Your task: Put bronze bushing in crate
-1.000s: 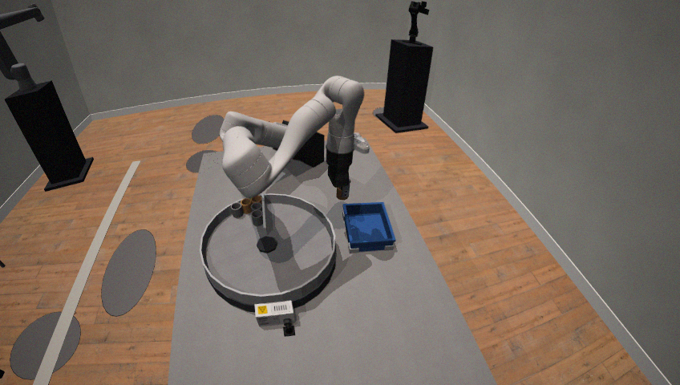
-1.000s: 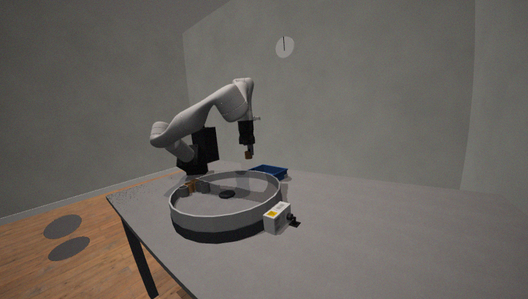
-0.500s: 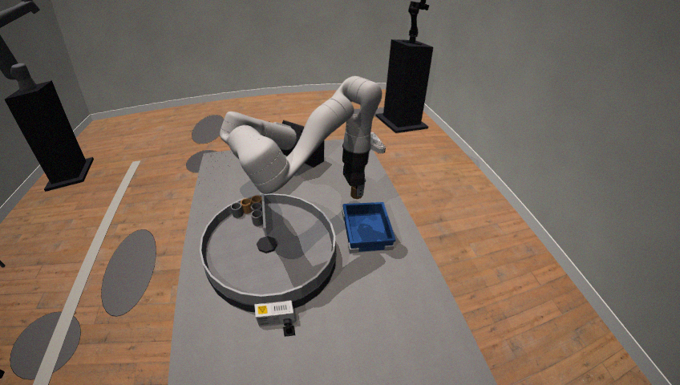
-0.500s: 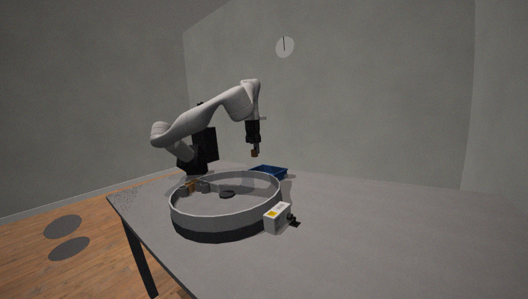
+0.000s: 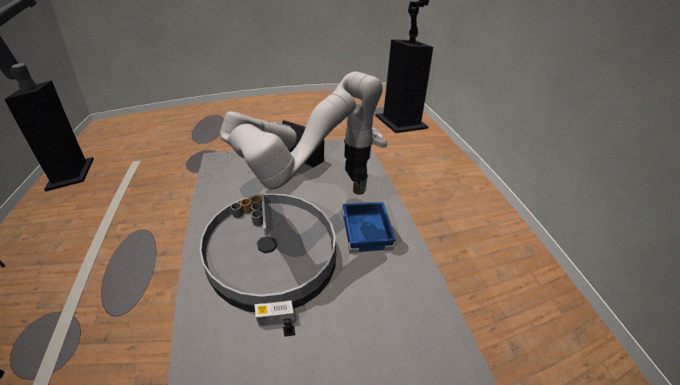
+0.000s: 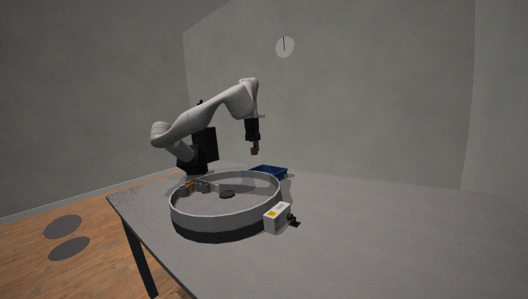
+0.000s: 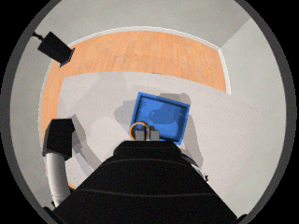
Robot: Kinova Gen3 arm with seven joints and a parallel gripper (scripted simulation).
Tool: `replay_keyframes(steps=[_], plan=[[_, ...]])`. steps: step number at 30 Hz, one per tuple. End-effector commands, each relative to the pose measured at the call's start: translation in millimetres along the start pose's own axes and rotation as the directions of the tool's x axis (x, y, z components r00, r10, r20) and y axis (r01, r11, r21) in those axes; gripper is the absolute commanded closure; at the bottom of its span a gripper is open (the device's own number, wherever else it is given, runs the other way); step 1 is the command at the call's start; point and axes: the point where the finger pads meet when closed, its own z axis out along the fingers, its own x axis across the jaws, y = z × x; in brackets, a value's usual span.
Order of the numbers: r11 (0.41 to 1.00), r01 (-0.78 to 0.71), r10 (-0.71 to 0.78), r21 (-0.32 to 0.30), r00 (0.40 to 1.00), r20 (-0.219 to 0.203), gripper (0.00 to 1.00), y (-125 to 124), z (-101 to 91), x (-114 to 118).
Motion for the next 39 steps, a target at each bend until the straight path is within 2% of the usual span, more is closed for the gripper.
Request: replay_keyframes(steps=[1, 2, 7, 19, 24, 36, 39], plan=[[1.000, 0.001, -0.001, 0.002, 1.000, -0.001, 1.00, -0.5, -1.0, -0.1], [1.000, 0.001, -0.001, 0.002, 1.000, -0.001, 1.00, -0.5, -1.0, -0.1], [1.000, 0.000, 0.000, 0.002, 1.000, -0.001, 1.00, -0.5, 25.9, 0.0], [1.000, 0.000, 0.000, 0.002, 1.000, -0.001, 1.00, -0.5, 25.9, 0.0], [1.000, 0.001, -0.001, 0.002, 1.000, -0.002, 1.00, -0.6, 52.7, 0.0], [1.000, 0.001, -0.001, 0.002, 1.000, -0.002, 1.00, -0.6, 52.7, 0.0], [1.000, 0.001, -0.001, 0.002, 1.000, -0.002, 1.00, -0.7, 68.8, -0.1]])
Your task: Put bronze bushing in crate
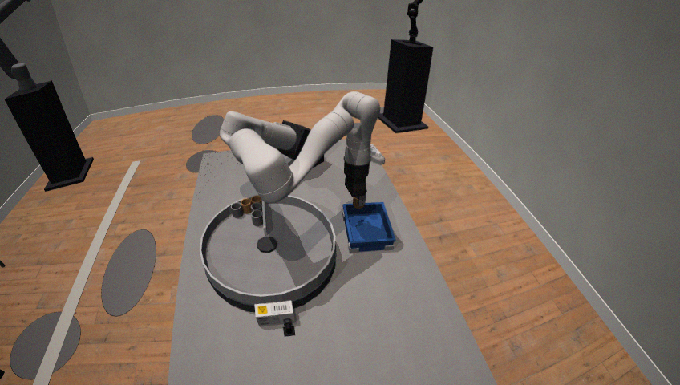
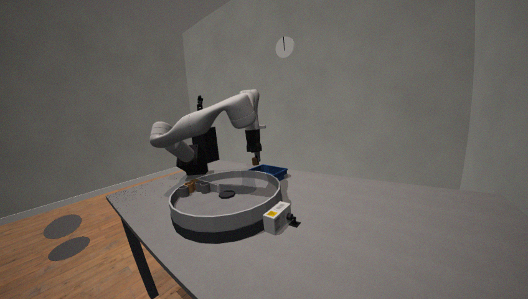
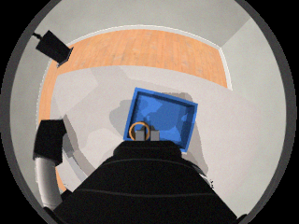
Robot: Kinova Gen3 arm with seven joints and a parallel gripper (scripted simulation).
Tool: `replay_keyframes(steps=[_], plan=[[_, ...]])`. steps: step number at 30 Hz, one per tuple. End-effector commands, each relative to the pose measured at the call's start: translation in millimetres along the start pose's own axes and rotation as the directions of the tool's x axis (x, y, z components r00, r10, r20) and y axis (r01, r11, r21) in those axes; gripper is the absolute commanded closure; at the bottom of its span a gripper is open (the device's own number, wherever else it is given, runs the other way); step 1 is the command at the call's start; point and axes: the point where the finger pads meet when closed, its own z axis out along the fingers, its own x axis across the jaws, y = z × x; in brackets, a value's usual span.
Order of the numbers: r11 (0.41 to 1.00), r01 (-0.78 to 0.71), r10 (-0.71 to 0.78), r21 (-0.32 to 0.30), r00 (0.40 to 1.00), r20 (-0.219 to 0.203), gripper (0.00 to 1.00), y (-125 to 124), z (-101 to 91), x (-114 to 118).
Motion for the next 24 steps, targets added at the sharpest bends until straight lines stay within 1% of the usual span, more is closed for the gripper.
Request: replay_keyframes(steps=[1, 2, 14, 19, 24], plan=[[1.000, 0.002, -0.002, -0.006, 1.000, 0.006, 1.00, 2.2, 15.3, -1.5], [1.000, 0.002, -0.002, -0.006, 1.000, 0.006, 1.00, 2.2, 20.6, -1.6], [1.000, 0.002, -0.002, -0.006, 1.000, 0.006, 1.00, 2.2, 20.6, -1.6], [1.000, 0.002, -0.002, -0.006, 1.000, 0.006, 1.00, 2.2, 29.1, -1.6], [1.000, 0.002, -0.002, -0.006, 1.000, 0.006, 1.00, 2.2, 29.1, -1.6]])
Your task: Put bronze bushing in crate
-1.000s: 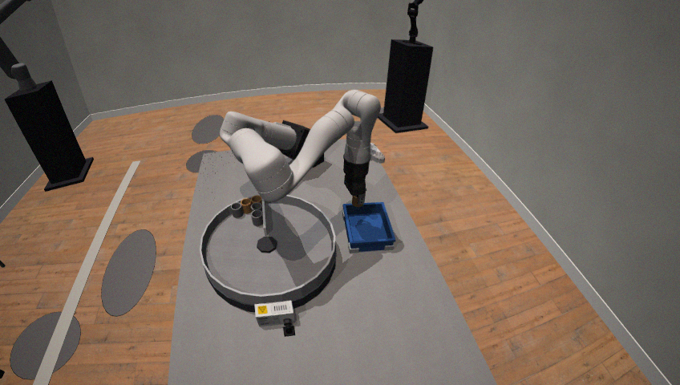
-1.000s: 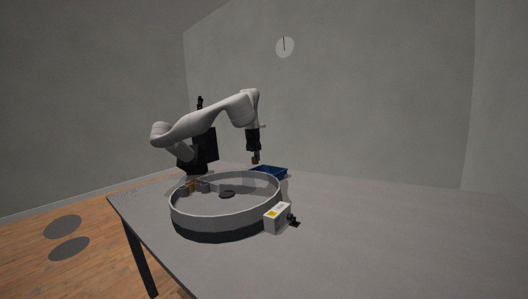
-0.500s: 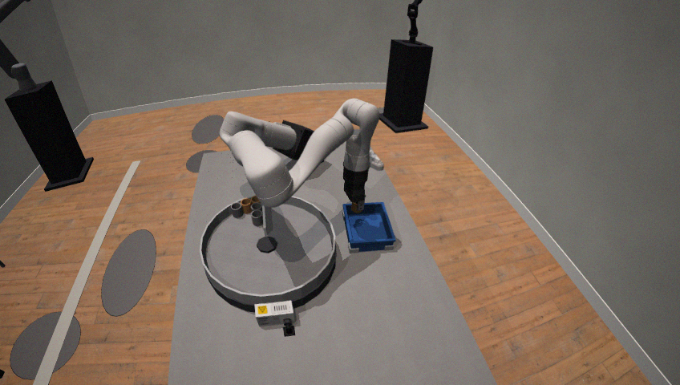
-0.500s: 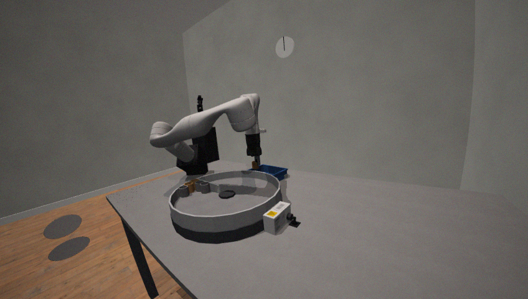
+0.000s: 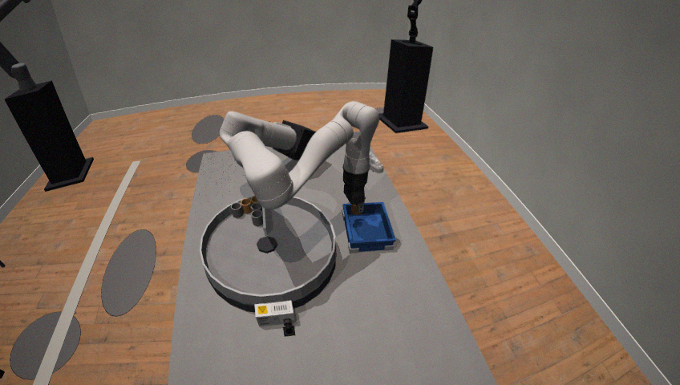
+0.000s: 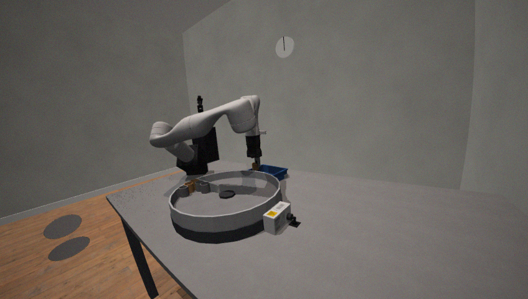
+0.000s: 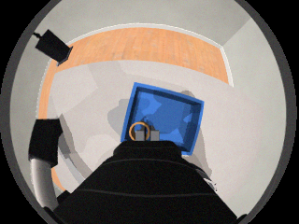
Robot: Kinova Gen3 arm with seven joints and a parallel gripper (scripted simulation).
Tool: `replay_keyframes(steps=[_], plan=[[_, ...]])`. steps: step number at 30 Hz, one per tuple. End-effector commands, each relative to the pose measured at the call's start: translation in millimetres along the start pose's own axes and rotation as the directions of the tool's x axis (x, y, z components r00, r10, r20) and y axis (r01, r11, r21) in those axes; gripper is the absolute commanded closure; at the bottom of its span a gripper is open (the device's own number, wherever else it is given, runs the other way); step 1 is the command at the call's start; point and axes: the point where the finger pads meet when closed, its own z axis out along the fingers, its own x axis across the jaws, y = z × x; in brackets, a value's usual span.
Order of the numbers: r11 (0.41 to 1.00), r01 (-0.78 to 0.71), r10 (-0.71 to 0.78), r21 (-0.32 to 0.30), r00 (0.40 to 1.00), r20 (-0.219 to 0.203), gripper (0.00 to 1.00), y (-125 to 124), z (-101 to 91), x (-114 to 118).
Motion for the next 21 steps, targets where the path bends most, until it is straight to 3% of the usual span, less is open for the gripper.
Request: replay_keyframes(steps=[1, 21], plan=[[1.000, 0.000, 0.000, 0.001, 1.000, 0.000, 1.00, -0.2, -0.5, 0.1], [1.000, 0.000, 0.000, 0.001, 1.000, 0.000, 1.00, -0.2, 8.0, 0.1]])
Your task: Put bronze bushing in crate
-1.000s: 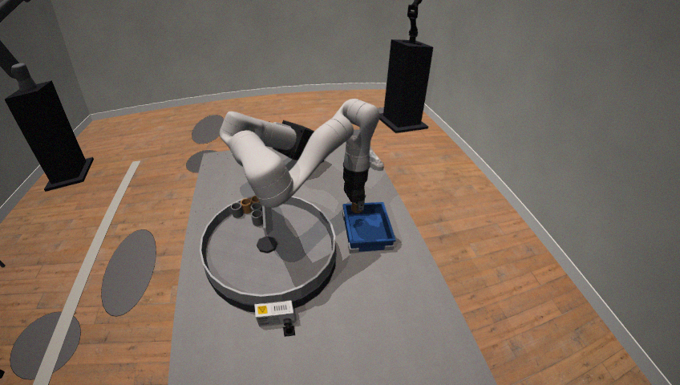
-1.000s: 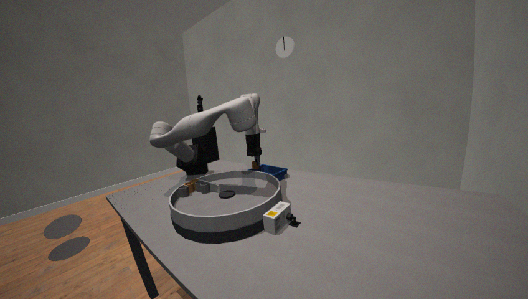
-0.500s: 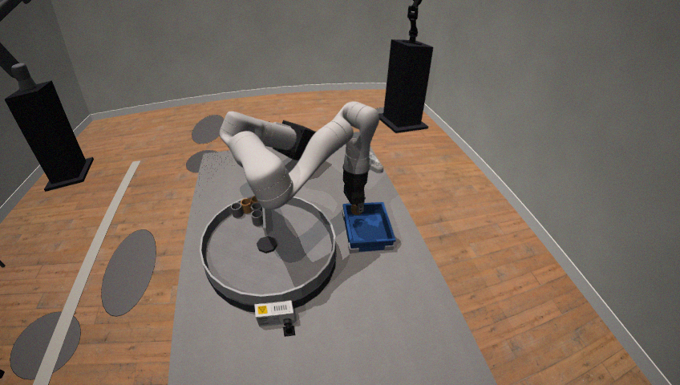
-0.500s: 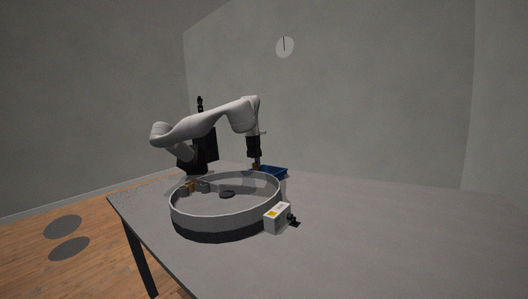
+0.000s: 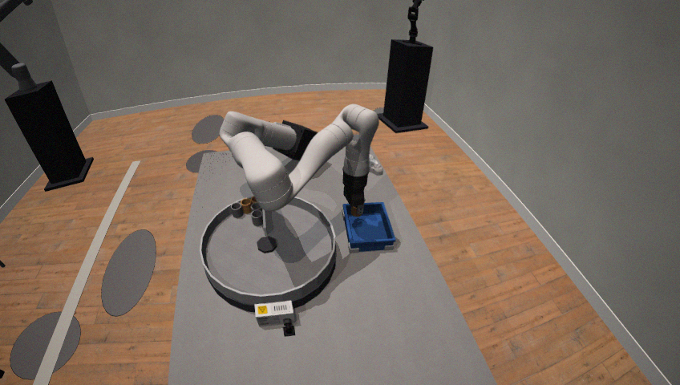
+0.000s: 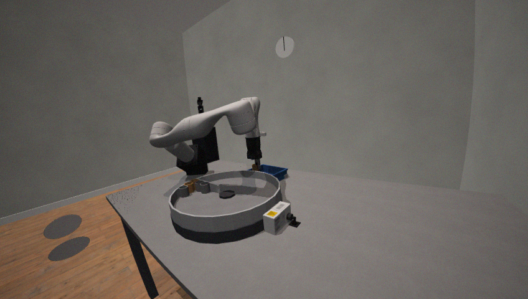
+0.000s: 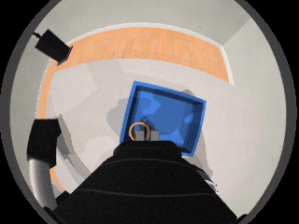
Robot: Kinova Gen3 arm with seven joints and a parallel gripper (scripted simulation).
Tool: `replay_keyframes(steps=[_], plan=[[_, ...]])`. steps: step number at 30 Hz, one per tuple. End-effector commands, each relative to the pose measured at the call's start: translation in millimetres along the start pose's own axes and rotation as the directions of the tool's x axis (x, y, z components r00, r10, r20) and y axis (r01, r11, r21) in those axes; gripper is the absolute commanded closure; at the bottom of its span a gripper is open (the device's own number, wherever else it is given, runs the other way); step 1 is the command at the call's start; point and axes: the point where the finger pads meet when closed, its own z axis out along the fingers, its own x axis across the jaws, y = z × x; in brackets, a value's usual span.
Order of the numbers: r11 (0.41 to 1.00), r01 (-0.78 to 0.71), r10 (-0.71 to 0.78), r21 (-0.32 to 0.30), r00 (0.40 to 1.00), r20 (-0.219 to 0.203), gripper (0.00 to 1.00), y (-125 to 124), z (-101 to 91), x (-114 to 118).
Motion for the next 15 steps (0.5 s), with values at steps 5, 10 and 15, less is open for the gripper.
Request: replay_keyframes(steps=[5, 10, 15], plan=[[1.000, 0.000, 0.000, 0.001, 1.000, -0.001, 1.00, -0.4, 2.5, 0.3], [1.000, 0.000, 0.000, 0.001, 1.000, -0.001, 1.00, -0.3, 7.7, 0.3], [1.000, 0.000, 0.000, 0.001, 1.000, -0.001, 1.00, -0.3, 7.7, 0.3]])
